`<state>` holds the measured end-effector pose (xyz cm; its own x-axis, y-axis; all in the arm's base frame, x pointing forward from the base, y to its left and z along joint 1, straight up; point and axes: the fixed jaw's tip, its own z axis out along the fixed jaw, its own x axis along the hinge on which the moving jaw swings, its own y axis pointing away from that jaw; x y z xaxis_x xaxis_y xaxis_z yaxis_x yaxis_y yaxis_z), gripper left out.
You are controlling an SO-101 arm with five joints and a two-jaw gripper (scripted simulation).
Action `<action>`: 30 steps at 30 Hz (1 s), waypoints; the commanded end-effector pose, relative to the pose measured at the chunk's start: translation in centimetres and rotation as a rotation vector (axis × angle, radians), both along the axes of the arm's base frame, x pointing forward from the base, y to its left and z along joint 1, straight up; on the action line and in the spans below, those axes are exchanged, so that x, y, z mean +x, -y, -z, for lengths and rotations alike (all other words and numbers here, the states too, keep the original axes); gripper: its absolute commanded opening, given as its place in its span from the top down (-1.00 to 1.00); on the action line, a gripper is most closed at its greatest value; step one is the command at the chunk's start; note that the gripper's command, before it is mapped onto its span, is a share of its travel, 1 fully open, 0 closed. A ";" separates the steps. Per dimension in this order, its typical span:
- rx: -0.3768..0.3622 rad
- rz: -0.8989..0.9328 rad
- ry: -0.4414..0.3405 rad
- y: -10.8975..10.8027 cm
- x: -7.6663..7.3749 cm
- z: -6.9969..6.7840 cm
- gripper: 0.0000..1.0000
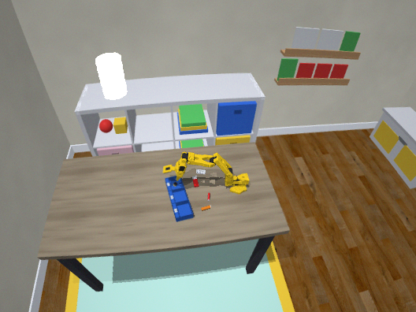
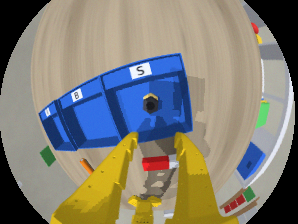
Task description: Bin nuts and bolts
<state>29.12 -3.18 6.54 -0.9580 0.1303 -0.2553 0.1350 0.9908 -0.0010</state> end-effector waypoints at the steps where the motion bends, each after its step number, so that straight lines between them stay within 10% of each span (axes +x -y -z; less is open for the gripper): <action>1: -0.012 -0.016 0.075 -0.1 0.5 -1.9 0.65; 20: -0.013 -0.044 0.064 -0.9 -1.7 -3.9 0.65; 30: -0.015 -0.097 0.045 -2.3 -7.0 -6.1 0.65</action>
<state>23.93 -1.46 10.66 -0.9714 0.0634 -0.2289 0.0668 0.9977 -0.0072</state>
